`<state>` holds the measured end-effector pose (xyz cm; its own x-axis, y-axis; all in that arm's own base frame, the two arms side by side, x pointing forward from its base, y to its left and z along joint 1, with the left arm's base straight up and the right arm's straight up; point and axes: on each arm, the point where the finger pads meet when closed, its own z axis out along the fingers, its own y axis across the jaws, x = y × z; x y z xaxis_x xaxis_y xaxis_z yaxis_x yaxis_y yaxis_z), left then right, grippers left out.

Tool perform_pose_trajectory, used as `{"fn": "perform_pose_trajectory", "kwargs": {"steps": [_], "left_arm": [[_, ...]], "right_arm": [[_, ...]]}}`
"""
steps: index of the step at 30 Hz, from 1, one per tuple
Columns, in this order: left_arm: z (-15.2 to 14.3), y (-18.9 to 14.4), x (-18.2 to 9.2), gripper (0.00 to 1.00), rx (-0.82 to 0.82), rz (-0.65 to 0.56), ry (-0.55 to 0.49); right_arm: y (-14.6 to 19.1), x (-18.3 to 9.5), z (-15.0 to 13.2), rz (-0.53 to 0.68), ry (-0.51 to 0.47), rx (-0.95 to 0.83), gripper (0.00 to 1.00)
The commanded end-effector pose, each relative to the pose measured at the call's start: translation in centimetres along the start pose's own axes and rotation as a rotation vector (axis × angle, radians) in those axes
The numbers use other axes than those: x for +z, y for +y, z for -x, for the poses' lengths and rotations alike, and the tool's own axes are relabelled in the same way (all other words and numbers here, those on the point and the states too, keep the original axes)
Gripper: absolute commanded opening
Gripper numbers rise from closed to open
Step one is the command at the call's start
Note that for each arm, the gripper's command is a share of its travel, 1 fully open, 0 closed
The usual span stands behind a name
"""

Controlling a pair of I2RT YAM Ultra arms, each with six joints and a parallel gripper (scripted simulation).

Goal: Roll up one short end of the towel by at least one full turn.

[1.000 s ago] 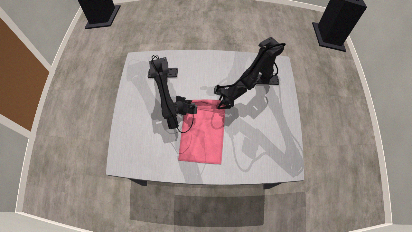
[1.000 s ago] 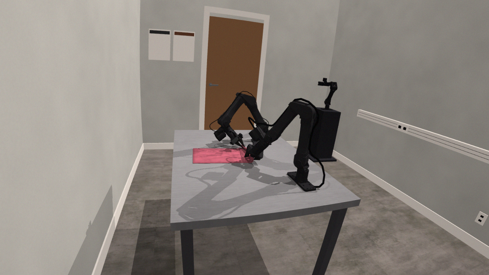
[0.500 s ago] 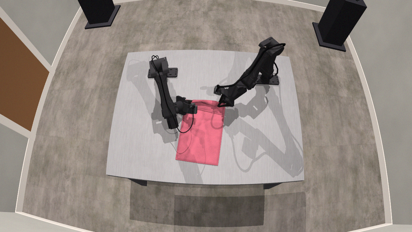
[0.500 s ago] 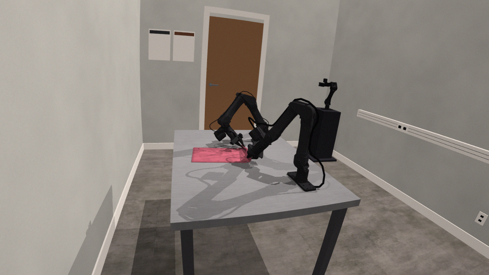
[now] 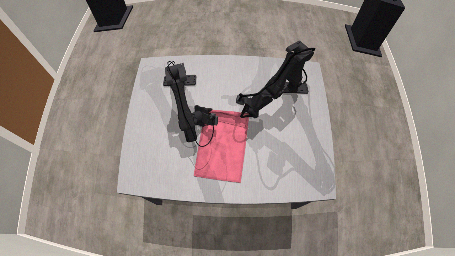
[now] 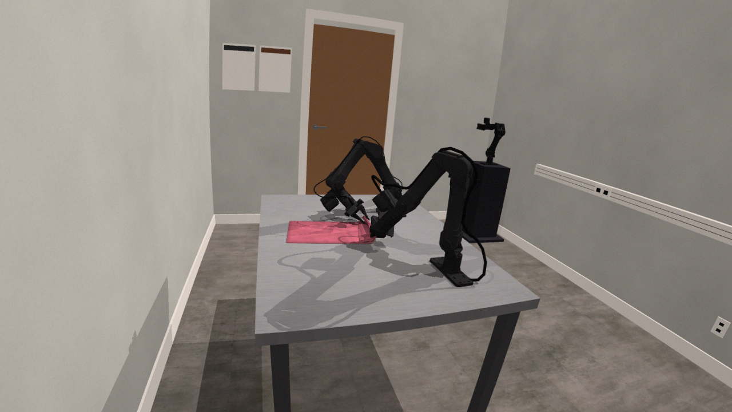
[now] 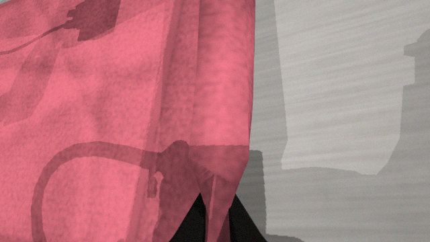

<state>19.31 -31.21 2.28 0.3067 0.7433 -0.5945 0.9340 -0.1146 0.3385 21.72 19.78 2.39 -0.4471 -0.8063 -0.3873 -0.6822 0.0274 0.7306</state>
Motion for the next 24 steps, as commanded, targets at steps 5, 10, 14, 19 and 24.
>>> {"fn": "perform_pose_trajectory", "kwargs": {"steps": [5, 10, 14, 19, 24], "left_arm": [[0.4, 0.1, 0.2, 0.09, 0.000, 0.005, -0.013], [0.4, 0.1, 0.2, 0.09, 0.000, 0.005, -0.013], [0.4, 0.1, 0.2, 0.09, -0.001, 0.004, -0.013], [0.4, 0.1, 0.2, 0.09, -0.024, -0.026, -0.010], [0.5, 0.1, 0.1, 0.09, -0.075, -0.091, -0.004]], "right_arm": [[-0.5, -0.7, 0.6, -0.022, -0.011, -0.031, 0.54], [-0.2, -1.0, 0.8, -0.022, -0.011, -0.031, 0.80], [-0.1, -1.0, 0.8, -0.022, -0.011, -0.031, 0.85], [-0.1, -2.8, 0.8, -0.022, -0.011, -0.031, 0.85], [0.0, -5.6, 0.8, -0.022, -0.011, -0.031, 0.85]]}}
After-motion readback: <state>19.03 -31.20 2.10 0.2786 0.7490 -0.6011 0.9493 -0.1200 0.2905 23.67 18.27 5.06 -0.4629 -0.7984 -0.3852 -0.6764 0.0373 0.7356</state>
